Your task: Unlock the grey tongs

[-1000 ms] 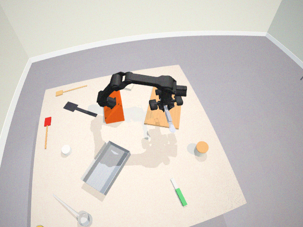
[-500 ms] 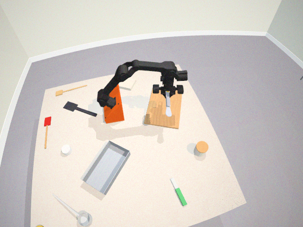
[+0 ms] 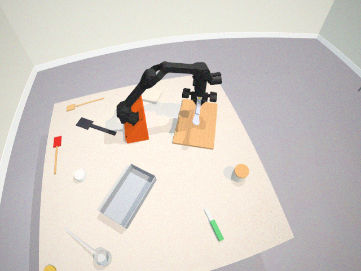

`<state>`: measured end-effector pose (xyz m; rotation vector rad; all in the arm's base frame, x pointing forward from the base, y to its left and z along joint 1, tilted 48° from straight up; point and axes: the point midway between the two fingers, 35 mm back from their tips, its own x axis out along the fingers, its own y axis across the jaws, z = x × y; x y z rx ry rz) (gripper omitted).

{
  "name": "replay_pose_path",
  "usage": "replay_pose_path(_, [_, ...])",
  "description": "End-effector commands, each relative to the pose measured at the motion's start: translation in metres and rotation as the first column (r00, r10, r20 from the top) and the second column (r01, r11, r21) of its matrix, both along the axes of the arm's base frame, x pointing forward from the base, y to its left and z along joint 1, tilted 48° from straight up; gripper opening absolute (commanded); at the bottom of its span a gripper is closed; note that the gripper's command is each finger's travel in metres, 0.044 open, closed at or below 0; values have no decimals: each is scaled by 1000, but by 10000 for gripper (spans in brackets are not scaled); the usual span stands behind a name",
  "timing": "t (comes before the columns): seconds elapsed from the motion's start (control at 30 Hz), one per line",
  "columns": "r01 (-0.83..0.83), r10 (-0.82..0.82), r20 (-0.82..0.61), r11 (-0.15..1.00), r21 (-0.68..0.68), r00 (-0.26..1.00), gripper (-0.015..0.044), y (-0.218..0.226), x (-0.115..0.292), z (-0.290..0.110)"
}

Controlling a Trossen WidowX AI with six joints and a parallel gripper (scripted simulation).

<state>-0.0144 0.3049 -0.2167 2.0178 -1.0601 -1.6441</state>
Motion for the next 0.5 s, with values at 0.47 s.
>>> replay_pose_path(0.47, [315,-292,-287,948,36,912,-150,3,2,2])
